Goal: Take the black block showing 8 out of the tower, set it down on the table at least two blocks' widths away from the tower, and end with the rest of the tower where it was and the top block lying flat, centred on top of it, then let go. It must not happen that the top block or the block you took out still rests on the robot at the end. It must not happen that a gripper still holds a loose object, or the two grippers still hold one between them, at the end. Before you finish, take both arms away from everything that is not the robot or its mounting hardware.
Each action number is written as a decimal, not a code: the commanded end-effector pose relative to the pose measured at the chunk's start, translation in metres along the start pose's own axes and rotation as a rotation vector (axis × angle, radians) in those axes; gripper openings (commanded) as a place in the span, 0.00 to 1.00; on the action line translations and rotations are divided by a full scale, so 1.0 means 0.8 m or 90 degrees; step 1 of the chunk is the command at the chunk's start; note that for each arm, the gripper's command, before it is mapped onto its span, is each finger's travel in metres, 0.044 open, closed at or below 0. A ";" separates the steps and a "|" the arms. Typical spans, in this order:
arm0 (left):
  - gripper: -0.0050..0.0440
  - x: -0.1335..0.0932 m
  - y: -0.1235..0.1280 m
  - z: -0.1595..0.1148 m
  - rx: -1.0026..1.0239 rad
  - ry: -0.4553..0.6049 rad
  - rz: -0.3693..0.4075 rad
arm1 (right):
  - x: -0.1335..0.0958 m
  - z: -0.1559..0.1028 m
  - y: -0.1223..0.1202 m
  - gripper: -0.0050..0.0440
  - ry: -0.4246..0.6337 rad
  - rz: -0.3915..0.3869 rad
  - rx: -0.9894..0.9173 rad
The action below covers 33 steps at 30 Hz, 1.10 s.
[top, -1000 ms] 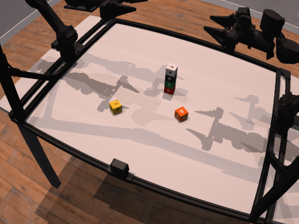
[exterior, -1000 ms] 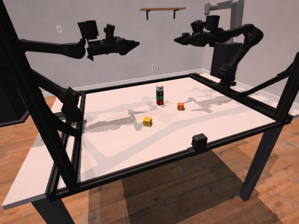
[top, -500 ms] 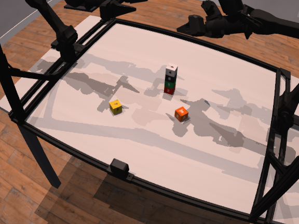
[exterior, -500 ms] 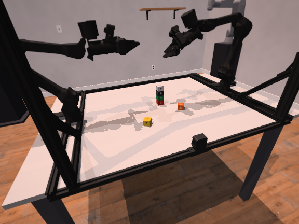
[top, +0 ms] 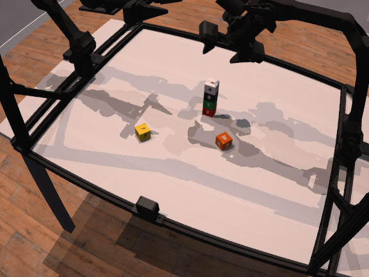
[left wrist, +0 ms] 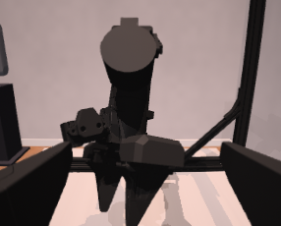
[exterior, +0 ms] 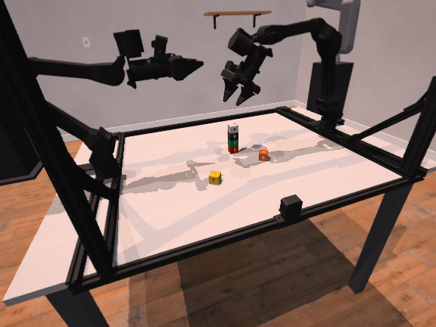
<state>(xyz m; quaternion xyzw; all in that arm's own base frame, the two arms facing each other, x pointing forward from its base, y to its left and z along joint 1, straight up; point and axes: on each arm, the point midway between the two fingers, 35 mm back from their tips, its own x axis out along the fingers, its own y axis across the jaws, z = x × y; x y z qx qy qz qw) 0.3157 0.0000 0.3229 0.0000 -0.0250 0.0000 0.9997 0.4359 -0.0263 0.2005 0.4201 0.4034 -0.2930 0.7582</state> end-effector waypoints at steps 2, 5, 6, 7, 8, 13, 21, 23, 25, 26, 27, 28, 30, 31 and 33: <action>0.92 0.000 0.000 0.000 0.000 0.000 0.000 | 0.023 -0.003 -0.014 0.92 0.035 -0.100 0.087; 0.92 0.000 0.000 0.000 0.000 0.000 0.000 | 0.044 -0.004 -0.021 0.92 0.049 -0.172 0.161; 0.92 0.000 0.000 0.000 0.000 0.000 0.000 | 0.049 -0.006 -0.024 0.92 0.052 -0.195 0.180; 0.92 0.000 0.000 0.000 0.000 0.000 0.000 | 0.052 -0.008 -0.029 0.92 0.056 -0.218 0.195; 0.92 0.000 0.000 0.000 0.000 0.000 0.000 | 0.054 -0.010 -0.034 0.92 0.060 -0.241 0.207; 0.92 0.000 0.000 0.000 0.000 0.000 0.000 | 0.057 -0.011 -0.036 0.92 0.061 -0.256 0.219; 0.92 0.000 0.000 0.000 0.000 0.000 0.000 | 0.052 -0.011 -0.033 0.92 0.074 -0.242 0.163; 0.92 0.000 0.000 0.000 0.000 0.000 0.000 | 0.046 -0.011 -0.028 0.92 0.091 -0.222 0.086; 0.92 0.000 0.000 0.000 0.000 0.000 0.000 | 0.040 -0.011 -0.023 0.92 0.105 -0.201 0.009; 0.92 0.000 0.000 0.000 0.000 0.000 0.000 | 0.037 -0.011 -0.020 0.92 0.111 -0.191 -0.025; 0.92 0.000 0.000 0.000 0.000 0.000 0.000 | 0.034 -0.011 -0.018 0.92 0.116 -0.181 -0.057; 0.92 0.000 0.000 0.000 0.000 0.000 0.000 | 0.032 -0.011 -0.016 0.92 0.120 -0.172 -0.089; 0.92 0.000 0.000 0.000 0.000 0.000 0.000 | 0.026 -0.011 -0.012 0.92 0.128 -0.154 -0.154; 0.92 0.000 0.000 0.000 0.000 0.000 0.000 | 0.024 -0.011 -0.010 0.92 0.132 -0.145 -0.186; 0.92 0.000 0.000 0.000 0.000 0.000 0.000 | 0.021 -0.011 -0.008 0.92 0.135 -0.135 -0.218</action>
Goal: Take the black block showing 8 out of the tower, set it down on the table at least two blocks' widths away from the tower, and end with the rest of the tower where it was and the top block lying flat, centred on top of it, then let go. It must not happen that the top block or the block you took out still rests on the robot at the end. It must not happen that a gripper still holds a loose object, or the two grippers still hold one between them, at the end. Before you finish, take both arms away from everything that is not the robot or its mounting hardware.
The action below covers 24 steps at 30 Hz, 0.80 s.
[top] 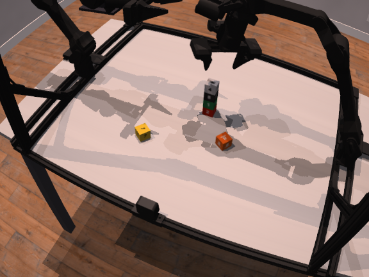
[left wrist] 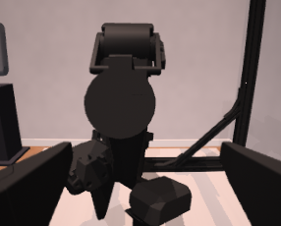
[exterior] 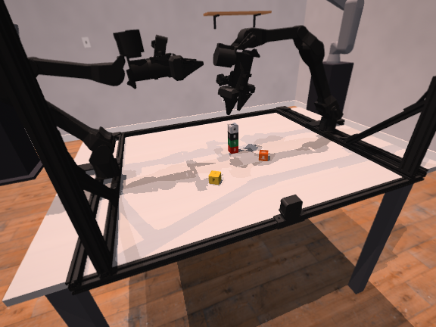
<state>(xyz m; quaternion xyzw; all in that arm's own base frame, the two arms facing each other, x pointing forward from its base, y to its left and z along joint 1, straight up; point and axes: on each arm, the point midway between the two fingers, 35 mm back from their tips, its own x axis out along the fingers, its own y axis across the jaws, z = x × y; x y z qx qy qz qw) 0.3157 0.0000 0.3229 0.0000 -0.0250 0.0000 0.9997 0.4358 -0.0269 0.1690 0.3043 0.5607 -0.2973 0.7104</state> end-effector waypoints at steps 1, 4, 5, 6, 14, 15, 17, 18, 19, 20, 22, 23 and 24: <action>0.92 0.000 0.000 0.000 0.000 0.000 0.000 | -0.014 0.000 0.005 0.92 -0.010 0.023 -0.077; 0.92 0.000 0.000 0.000 0.000 0.000 0.000 | -0.025 -0.001 0.009 0.92 -0.018 0.041 -0.197; 0.92 0.000 0.000 0.000 0.000 0.000 0.000 | -0.029 -0.002 0.010 0.92 -0.022 0.048 -0.235; 0.92 0.000 0.000 0.000 0.000 0.000 0.000 | -0.033 -0.002 0.011 0.92 -0.026 0.054 -0.268; 0.92 0.000 0.000 0.000 0.000 0.000 0.000 | -0.057 -0.005 0.020 0.92 -0.063 0.088 -0.524; 0.92 0.000 0.000 0.000 0.000 0.000 0.000 | -0.057 -0.006 0.020 0.92 -0.069 0.091 -0.554; 0.92 0.000 0.000 0.000 0.000 0.000 0.000 | -0.046 -0.008 0.019 0.92 -0.068 0.091 -0.554; 0.92 0.000 0.000 0.000 0.000 0.000 0.000 | -0.046 -0.008 0.019 0.92 -0.068 0.091 -0.554; 0.92 0.000 0.000 0.000 0.000 0.000 0.000 | -0.036 -0.010 0.018 0.92 -0.068 0.091 -0.554; 0.92 0.000 0.000 0.000 0.000 0.000 0.000 | -0.024 -0.012 0.017 0.92 -0.068 0.091 -0.554; 0.92 0.000 0.000 0.000 0.000 0.000 0.000 | 0.000 -0.016 0.015 0.92 -0.068 0.091 -0.554; 0.92 0.000 0.000 0.000 0.000 0.000 0.000 | 0.013 -0.019 0.013 0.92 -0.068 0.091 -0.554; 0.92 0.000 0.000 0.000 0.000 0.000 0.000 | 0.027 -0.022 0.012 0.92 -0.068 0.091 -0.554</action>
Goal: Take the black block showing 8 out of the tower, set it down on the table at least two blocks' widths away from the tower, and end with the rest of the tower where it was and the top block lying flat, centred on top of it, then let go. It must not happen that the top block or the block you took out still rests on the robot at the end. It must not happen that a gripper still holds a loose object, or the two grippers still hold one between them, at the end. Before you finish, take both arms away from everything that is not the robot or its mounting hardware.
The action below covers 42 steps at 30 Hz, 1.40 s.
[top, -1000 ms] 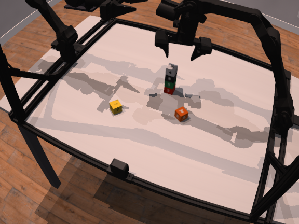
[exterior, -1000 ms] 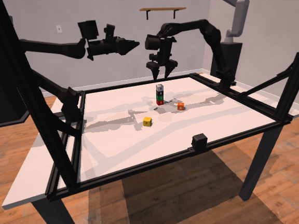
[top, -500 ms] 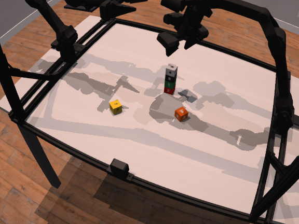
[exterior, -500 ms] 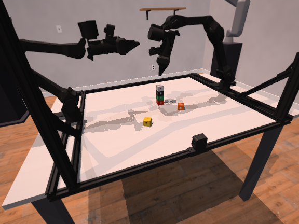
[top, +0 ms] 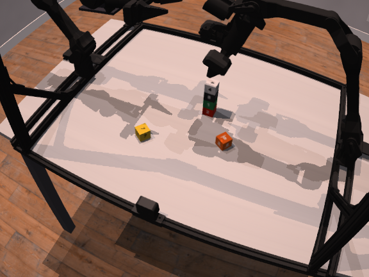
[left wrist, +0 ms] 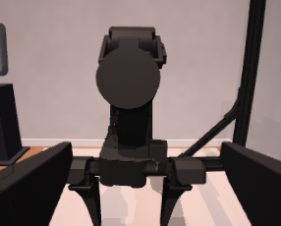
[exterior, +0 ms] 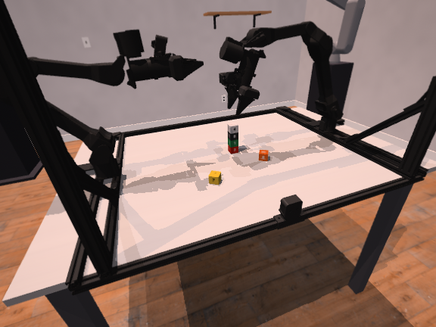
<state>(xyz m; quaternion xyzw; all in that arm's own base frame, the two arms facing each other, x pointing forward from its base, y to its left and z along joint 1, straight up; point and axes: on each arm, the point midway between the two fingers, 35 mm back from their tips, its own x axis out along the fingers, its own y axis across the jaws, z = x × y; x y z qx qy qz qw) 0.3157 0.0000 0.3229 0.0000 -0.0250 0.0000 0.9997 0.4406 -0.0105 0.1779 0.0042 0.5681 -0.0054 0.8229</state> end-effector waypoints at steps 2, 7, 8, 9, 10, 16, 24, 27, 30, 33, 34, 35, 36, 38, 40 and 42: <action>0.92 0.000 0.000 0.000 0.000 0.000 0.000 | 0.054 -0.026 0.001 0.92 0.008 0.003 -0.010; 0.92 0.000 0.000 0.000 0.000 0.000 0.000 | 0.070 -0.027 0.001 0.92 0.008 0.003 -0.010; 0.92 0.000 0.000 0.000 0.000 0.000 0.000 | 0.075 -0.027 0.001 0.92 0.008 0.003 -0.010; 0.92 0.000 0.000 0.000 0.000 0.000 0.000 | 0.075 -0.027 0.001 0.92 0.008 0.003 -0.010; 0.92 0.000 0.000 0.000 0.000 0.000 0.000 | 0.075 -0.027 0.001 0.92 0.008 0.003 -0.010; 0.92 0.000 0.000 0.000 0.000 0.000 0.000 | 0.075 -0.027 0.001 0.92 0.008 0.003 -0.010; 0.92 0.000 0.000 0.000 0.000 0.000 0.000 | 0.075 -0.027 0.001 0.82 0.008 0.003 -0.010; 0.92 0.000 0.000 0.000 0.000 0.000 0.000 | 0.075 -0.027 0.001 0.72 0.008 0.003 -0.010; 0.92 0.000 0.000 0.000 0.000 0.000 0.000 | 0.075 -0.027 0.001 0.62 0.008 0.003 -0.010; 0.92 0.000 0.000 0.000 0.000 0.000 0.000 | 0.075 -0.027 0.001 0.53 0.008 0.003 -0.010; 0.92 0.000 0.000 0.000 0.000 0.000 0.000 | 0.075 -0.027 0.001 0.53 0.008 0.003 -0.010; 0.92 0.000 0.000 0.000 0.000 0.000 0.000 | 0.075 -0.027 0.001 0.51 0.008 0.003 -0.010; 0.92 0.000 0.000 0.000 0.000 0.000 0.000 | 0.075 -0.027 0.001 0.50 0.008 0.003 -0.010; 0.92 0.000 0.000 0.000 0.000 0.000 0.000 | 0.075 -0.027 0.001 0.47 0.008 0.003 -0.010; 0.92 0.000 0.000 0.000 0.000 0.000 0.000 | 0.075 -0.027 0.001 0.44 0.008 0.003 -0.010; 0.92 0.000 0.000 0.000 0.000 0.000 0.000 | 0.075 -0.027 0.001 0.42 0.008 0.003 -0.010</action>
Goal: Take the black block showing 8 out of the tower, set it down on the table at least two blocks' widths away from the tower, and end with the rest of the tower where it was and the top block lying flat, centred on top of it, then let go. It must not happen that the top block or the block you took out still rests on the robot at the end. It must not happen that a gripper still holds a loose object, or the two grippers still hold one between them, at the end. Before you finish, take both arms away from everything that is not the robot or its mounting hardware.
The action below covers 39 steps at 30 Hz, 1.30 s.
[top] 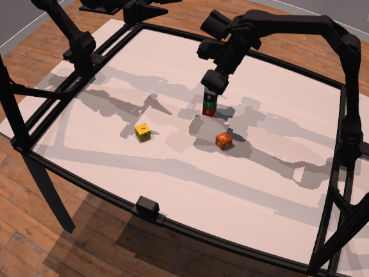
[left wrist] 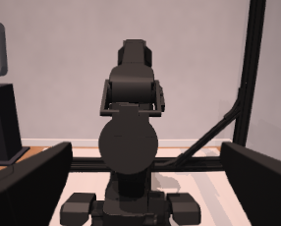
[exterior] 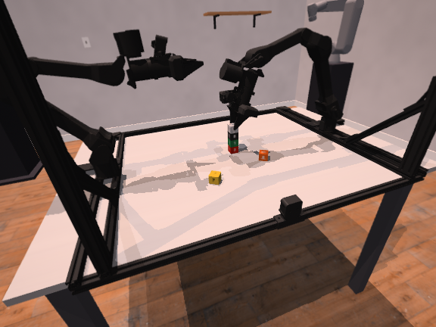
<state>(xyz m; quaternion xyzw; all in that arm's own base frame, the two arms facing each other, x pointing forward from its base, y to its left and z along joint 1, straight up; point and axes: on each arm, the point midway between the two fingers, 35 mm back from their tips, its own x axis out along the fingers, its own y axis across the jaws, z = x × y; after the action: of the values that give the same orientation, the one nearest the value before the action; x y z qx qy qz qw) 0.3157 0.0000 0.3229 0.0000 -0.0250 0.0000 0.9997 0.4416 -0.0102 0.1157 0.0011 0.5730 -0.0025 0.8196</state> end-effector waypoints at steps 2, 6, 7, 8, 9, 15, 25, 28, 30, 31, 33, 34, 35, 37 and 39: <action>0.92 0.000 0.000 0.000 0.000 0.000 0.000 | 0.001 0.000 0.001 0.40 0.001 0.002 -0.004; 0.92 0.000 0.000 0.000 0.000 0.000 0.000 | 0.001 0.000 0.001 0.36 0.001 0.002 -0.004; 0.92 0.000 0.000 0.000 0.000 0.000 0.000 | 0.001 0.000 0.001 0.35 0.001 0.002 -0.004; 0.92 0.000 0.000 0.000 0.000 0.000 0.000 | 0.000 0.000 0.001 0.30 0.001 0.002 -0.004; 0.92 0.000 0.000 0.000 0.000 0.000 0.000 | -0.006 0.002 0.001 0.25 0.001 0.002 -0.004; 0.92 0.000 0.000 0.000 0.000 0.000 0.000 | -0.013 0.005 0.001 0.10 0.001 0.002 -0.004; 0.92 0.000 0.000 0.000 0.000 0.000 0.000 | -0.034 -0.047 0.001 0.10 0.001 0.002 -0.004; 0.92 0.000 0.000 0.000 0.000 0.000 0.000 | -0.039 -0.066 0.001 0.10 0.001 0.002 -0.004; 0.92 0.000 0.000 0.000 0.000 0.000 0.000 | -0.039 -0.066 0.001 0.10 0.001 0.002 -0.004; 0.92 0.000 0.000 0.000 0.000 0.000 0.000 | -0.039 -0.066 0.001 0.10 0.001 0.002 -0.004; 0.92 0.000 0.000 0.000 0.000 0.000 0.000 | -0.039 -0.066 0.001 0.10 0.001 0.002 -0.004; 0.92 0.000 0.000 0.000 0.000 0.000 0.000 | -0.039 -0.066 0.001 0.10 0.001 0.002 -0.004; 0.92 0.000 0.000 0.000 0.000 0.000 0.000 | -0.039 -0.066 0.001 0.10 0.001 0.002 -0.004; 0.92 0.000 0.000 0.000 0.000 0.000 0.000 | -0.039 -0.066 0.001 0.10 0.001 0.002 -0.004; 0.92 0.000 0.000 0.000 0.000 0.000 0.000 | -0.039 -0.066 0.001 0.10 0.001 0.002 -0.004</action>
<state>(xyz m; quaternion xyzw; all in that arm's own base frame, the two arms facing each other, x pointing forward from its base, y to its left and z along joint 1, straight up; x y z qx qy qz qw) 0.3157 0.0000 0.3229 0.0000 -0.0250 0.0000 0.9997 0.3835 -0.0097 0.1261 0.0008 0.5750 -0.0021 0.8181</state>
